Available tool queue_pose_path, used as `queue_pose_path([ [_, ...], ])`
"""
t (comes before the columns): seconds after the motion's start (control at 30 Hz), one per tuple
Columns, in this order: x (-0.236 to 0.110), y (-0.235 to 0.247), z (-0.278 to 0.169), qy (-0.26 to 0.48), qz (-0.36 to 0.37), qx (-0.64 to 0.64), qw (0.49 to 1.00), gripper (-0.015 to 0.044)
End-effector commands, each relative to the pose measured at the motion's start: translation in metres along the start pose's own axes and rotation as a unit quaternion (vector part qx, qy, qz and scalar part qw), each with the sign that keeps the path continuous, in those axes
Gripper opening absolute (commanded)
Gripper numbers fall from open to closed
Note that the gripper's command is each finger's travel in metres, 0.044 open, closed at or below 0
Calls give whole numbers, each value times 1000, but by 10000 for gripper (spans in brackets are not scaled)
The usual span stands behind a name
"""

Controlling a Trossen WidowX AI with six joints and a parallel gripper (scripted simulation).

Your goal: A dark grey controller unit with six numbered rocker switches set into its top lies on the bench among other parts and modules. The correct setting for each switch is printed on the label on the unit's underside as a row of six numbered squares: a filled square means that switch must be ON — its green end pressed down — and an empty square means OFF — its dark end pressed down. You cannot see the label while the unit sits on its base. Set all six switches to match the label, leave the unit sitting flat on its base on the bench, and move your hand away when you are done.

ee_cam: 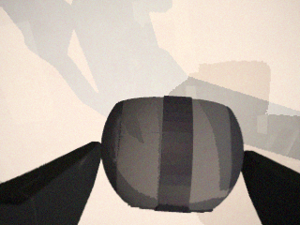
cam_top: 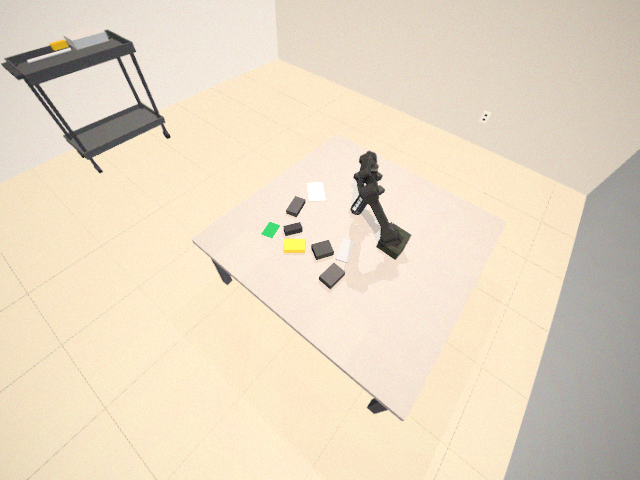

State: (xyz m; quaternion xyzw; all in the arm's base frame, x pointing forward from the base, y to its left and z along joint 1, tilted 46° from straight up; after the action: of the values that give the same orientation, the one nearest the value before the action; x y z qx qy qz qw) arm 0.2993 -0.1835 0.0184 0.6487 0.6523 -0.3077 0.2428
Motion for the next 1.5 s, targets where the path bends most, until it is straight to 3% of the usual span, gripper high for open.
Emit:
queue_pose_path([
  [0.0, -2, 0, -6, 5, 3, 1, 1000, 336],
  [1.47, -10, 1, -41, 6, 3, 2, 1000, 338],
])
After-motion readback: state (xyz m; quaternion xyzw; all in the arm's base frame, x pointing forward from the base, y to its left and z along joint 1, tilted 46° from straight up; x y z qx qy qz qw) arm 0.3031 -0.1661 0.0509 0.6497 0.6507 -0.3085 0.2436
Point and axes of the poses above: the point midway between the two fingers, 35 mm back from their tips, its own x axis out along the fingers, its own y axis across the jaws, z = x × y, the point moved 9 cm from there along -x, back along the fingers, and after that the axes turned 1 degree about -x, right-handed, at the moved point
